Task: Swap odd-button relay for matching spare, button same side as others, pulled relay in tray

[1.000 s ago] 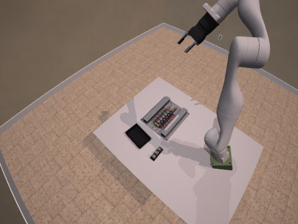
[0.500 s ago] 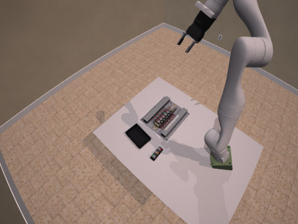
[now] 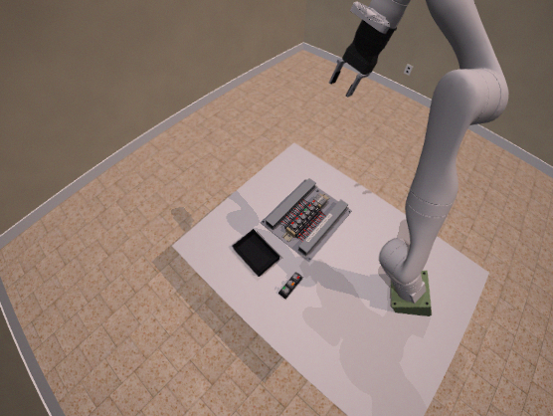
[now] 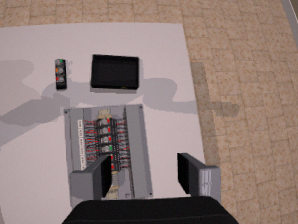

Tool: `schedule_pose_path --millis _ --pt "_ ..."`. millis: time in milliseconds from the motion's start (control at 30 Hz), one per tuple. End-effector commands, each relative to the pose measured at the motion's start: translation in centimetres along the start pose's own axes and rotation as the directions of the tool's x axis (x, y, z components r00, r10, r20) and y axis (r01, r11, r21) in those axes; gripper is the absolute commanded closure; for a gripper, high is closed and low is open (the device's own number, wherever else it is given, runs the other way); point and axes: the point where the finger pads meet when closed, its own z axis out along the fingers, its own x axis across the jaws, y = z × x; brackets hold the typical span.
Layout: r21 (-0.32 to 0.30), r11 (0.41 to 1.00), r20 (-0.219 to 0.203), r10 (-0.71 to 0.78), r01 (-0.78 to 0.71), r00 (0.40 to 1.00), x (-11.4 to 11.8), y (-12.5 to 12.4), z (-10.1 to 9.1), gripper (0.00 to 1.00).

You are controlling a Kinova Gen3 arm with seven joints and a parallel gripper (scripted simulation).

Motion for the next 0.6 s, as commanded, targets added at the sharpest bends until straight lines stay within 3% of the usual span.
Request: schedule_pose_path --millis 0,133,167,567 --pt "-0.01 1.0 0.066 -0.014 0.015 0.998 0.07 -0.13 -0.34 0.0" --pt "-0.034 0.999 0.085 -0.02 0.023 0.996 0.06 -0.08 -0.39 0.0" --pt "-0.057 0.998 0.02 -0.021 0.022 1.0 0.02 0.01 -0.23 0.0" --pt "-0.147 0.987 0.166 -0.044 0.069 0.985 0.07 -0.17 -0.34 0.0"
